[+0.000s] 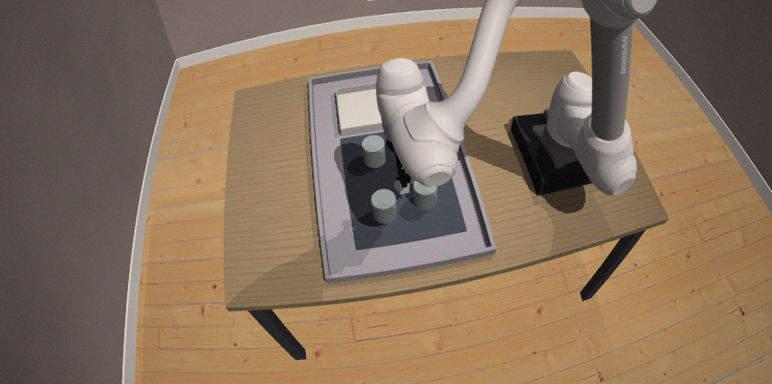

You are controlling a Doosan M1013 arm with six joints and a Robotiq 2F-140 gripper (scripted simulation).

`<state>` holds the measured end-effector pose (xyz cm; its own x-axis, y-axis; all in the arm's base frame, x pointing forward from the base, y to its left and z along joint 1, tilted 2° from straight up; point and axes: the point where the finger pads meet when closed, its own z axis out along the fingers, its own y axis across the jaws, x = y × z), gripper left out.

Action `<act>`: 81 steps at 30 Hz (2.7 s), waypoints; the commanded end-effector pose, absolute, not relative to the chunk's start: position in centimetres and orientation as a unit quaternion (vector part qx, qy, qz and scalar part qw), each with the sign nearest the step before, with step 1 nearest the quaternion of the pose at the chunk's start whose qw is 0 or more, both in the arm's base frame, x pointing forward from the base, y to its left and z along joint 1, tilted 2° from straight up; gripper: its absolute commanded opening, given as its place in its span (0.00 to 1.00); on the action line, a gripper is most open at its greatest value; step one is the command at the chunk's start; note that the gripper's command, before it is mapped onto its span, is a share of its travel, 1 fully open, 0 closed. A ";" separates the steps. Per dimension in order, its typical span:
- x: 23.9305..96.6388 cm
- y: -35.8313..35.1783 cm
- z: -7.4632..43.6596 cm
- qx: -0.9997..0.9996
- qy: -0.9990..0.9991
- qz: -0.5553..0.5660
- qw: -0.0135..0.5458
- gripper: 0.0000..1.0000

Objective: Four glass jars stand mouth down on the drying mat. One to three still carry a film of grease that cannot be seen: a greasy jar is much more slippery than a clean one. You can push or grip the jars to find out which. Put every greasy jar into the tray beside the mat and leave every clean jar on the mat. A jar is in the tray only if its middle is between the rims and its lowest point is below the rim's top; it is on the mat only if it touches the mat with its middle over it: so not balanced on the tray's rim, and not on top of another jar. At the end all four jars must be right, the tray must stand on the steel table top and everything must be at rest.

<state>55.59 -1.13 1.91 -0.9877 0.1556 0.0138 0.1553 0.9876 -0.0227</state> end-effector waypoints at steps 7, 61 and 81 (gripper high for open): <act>55.4 -1.1 1.6 -0.081 -0.997 0.012 0.008 0.00; 54.8 -1.0 1.6 -0.081 -0.997 0.012 0.008 0.00; 54.6 -1.0 1.6 -0.081 -0.997 0.012 0.008 0.00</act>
